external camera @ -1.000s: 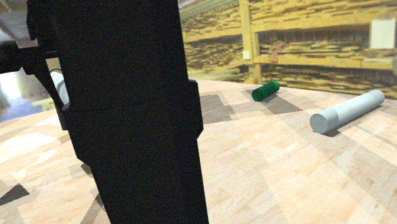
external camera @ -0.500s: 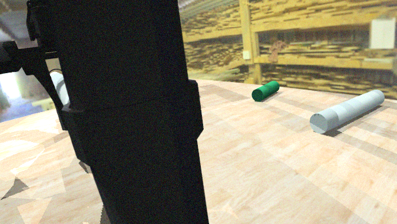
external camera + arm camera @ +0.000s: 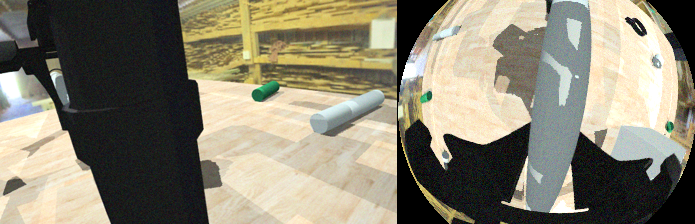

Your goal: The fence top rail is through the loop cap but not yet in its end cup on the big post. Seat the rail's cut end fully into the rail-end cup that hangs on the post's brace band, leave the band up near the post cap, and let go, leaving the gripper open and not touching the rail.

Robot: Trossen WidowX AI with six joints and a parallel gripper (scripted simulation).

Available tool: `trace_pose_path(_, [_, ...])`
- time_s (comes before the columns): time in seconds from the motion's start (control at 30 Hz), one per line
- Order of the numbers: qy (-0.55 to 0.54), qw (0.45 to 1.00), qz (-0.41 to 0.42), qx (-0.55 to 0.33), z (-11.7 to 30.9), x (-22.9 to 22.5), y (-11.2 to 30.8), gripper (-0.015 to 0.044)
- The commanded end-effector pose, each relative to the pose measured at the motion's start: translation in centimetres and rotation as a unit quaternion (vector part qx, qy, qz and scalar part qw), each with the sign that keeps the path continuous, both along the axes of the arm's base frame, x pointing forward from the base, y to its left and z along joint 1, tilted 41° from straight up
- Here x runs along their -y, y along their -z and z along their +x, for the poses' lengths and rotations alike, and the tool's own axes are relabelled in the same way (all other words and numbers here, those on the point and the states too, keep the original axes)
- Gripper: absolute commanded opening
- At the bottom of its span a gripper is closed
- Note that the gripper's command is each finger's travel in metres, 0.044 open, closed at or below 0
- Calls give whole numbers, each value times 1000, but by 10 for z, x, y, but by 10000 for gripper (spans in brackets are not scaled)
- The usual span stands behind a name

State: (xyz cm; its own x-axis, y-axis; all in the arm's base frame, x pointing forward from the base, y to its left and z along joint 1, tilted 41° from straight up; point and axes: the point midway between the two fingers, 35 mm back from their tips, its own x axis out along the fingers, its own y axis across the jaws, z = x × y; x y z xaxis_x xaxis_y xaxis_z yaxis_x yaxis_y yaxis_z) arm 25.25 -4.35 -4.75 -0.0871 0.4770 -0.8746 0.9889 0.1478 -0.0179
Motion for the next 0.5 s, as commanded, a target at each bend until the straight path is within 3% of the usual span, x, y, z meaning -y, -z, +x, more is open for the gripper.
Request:
trace_pose_path(0.0, [1, 1000, -6, 8, 5, 6, -1, 0])
trace_pose_path(0.47, [1, 1000, -6, 8, 7, 9, -1, 0])
